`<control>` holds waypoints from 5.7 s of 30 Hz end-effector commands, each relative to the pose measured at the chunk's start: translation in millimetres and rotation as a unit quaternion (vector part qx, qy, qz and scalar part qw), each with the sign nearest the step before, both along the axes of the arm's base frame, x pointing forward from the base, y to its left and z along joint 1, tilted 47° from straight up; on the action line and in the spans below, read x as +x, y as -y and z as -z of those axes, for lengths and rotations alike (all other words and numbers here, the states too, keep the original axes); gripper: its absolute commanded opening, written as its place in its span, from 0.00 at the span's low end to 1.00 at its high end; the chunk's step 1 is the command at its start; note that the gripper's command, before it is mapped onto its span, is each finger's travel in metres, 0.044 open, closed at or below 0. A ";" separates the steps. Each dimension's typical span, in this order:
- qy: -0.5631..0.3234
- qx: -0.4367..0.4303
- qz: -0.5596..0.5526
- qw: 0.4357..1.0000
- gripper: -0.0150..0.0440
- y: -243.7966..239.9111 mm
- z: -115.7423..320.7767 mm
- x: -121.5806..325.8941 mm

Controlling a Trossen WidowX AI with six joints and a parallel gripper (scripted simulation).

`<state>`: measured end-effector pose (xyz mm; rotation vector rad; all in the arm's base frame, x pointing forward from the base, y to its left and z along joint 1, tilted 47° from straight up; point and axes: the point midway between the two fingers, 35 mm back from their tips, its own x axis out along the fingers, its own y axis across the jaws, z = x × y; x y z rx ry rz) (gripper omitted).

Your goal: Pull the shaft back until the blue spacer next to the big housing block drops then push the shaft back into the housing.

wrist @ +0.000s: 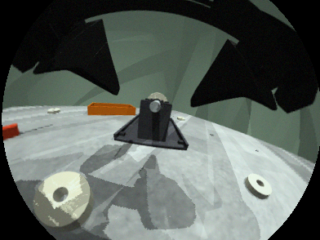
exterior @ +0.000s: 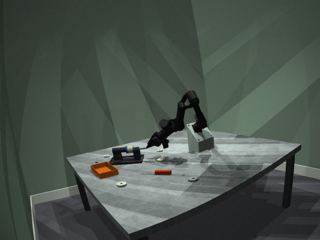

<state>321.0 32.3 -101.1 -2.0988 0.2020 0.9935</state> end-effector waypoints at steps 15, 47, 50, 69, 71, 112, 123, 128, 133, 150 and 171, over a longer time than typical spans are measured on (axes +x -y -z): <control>-0.001 -0.003 0.001 1.000 1.00 1.5 0.6 -1.6; -0.001 -0.003 0.001 1.000 1.00 0.9 -0.6 -4.3; -0.001 -0.003 0.001 1.000 1.00 0.9 -0.6 -4.3; 0.000 -0.003 0.001 1.000 1.00 -2.2 12.5 10.1; 0.000 -0.003 0.001 1.000 1.00 -2.8 14.7 12.4; 0.000 -0.002 0.001 1.000 1.00 -6.0 28.3 24.7; 0.000 -0.002 0.001 1.000 1.00 -6.6 30.8 27.3; 0.000 -0.002 0.001 1.000 1.00 -7.9 35.9 32.4; 0.001 -0.002 0.001 1.000 1.00 -9.1 40.7 37.0; -0.001 -0.003 -0.001 1.000 0.47 -9.3 40.8 34.5; 0.000 -0.002 0.001 1.000 0.25 -10.9 37.8 27.7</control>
